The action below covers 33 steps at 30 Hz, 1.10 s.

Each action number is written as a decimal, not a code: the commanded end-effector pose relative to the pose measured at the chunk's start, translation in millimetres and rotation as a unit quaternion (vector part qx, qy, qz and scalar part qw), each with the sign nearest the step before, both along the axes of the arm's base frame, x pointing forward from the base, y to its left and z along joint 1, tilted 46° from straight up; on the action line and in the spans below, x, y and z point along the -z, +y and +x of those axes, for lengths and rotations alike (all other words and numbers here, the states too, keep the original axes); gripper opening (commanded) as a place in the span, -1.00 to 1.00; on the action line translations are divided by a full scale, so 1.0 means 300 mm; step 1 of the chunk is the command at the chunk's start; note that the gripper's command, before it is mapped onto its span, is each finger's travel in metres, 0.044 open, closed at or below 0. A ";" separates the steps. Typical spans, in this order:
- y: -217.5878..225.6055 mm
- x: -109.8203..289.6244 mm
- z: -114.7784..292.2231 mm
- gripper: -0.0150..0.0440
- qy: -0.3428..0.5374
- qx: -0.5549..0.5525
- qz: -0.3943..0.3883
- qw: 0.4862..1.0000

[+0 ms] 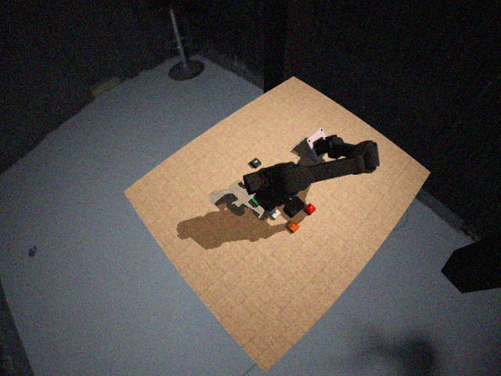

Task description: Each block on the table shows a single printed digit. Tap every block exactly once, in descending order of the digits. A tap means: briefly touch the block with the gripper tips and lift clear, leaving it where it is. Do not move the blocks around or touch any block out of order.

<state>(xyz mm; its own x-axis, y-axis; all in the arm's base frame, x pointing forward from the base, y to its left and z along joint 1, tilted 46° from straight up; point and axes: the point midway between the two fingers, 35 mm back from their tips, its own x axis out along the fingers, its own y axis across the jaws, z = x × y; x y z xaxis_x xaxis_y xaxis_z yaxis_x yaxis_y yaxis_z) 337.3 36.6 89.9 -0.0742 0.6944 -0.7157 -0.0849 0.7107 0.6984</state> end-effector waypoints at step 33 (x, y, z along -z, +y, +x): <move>0.152 0.129 -0.034 -0.42 0.002 -0.006 0.006 1.000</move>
